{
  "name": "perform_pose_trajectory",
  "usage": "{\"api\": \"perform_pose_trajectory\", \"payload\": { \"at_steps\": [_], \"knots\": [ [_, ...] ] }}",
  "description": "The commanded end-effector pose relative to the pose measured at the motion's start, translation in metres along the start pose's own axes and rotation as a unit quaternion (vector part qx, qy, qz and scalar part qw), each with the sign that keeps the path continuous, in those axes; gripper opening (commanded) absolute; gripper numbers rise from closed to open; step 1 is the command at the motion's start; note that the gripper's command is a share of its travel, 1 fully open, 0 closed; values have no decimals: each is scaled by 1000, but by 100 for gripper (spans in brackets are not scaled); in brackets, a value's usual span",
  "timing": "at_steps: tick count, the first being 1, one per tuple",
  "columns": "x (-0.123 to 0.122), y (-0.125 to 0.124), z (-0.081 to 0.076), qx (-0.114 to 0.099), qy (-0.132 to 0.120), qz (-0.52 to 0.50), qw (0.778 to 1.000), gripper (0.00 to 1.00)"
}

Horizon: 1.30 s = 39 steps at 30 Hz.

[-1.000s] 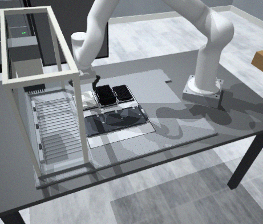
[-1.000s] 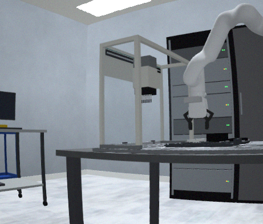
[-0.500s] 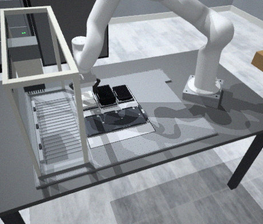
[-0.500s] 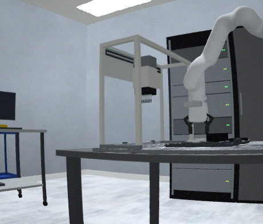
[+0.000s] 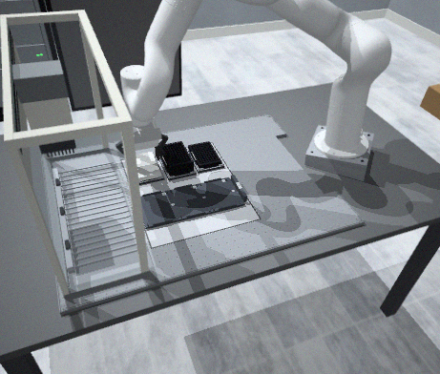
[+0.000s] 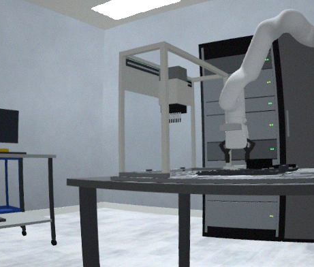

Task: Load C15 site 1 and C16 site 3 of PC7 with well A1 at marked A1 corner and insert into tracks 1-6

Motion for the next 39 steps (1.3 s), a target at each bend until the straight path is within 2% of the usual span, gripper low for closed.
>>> {"api": "perform_pose_trajectory", "payload": {
  "at_steps": [1,39],
  "knots": [
    [0,1,-1,-1,0,0,1000,100],
    [0,1,19,-1,0,0,1000,100]
  ]
}}
Point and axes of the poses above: the point where the finger pads meet when closed, its own z axis out along the fingers, its own y axis across the jaws, x = y × z, the point moved 3 cm from there along -z, back along the fingers, and after that the axes turned 7 degrees about -z, right-handed, at the moved point
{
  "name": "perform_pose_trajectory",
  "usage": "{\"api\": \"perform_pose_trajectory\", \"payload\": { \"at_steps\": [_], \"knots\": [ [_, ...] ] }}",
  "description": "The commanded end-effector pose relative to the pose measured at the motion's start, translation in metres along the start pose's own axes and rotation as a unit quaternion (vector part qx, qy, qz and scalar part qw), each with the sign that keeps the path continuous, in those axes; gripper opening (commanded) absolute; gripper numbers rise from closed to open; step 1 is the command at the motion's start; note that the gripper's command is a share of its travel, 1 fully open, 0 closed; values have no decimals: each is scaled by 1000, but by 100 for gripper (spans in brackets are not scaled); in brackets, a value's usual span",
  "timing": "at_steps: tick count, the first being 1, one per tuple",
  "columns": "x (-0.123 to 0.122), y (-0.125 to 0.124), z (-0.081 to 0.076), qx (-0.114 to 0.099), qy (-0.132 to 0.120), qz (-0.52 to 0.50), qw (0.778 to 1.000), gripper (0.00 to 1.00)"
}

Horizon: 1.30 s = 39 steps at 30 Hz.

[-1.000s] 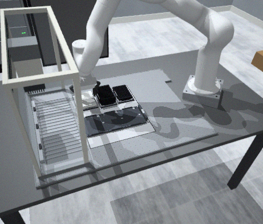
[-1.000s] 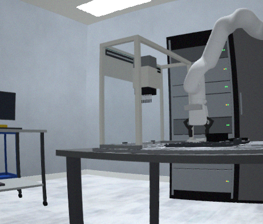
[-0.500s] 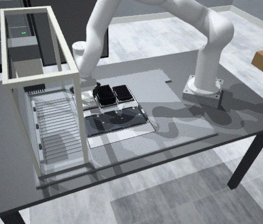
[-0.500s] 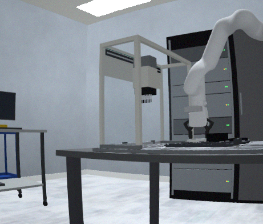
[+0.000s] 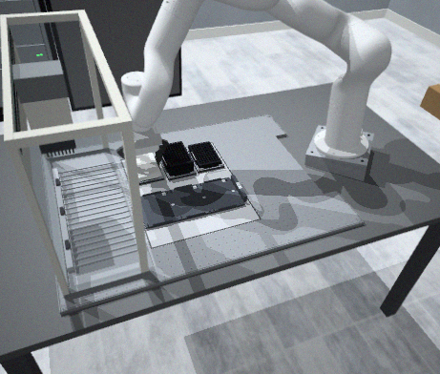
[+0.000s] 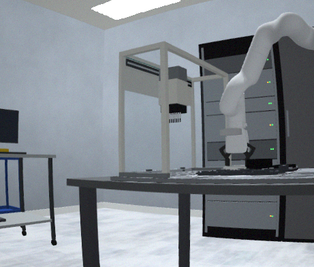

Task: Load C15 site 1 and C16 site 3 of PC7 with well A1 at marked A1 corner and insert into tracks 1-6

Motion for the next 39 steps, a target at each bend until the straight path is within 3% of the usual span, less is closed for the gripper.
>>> {"api": "perform_pose_trajectory", "payload": {
  "at_steps": [1,15,16,39],
  "knots": [
    [0,1,-1,-1,0,0,1000,100],
    [0,1,-1,-1,0,0,1000,100],
    [0,1,-1,-1,0,0,1000,0],
    [0,1,-1,-1,0,0,1000,0]
  ]
}}
Point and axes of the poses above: the point where the finger pads meet when closed, its own z axis out along the fingers, its own y axis across the jaws, x = y × z, the point moved 3 cm from there along -z, back along the fingers, and after that the axes turned 7 degrees about -z, right-handed, at the moved point
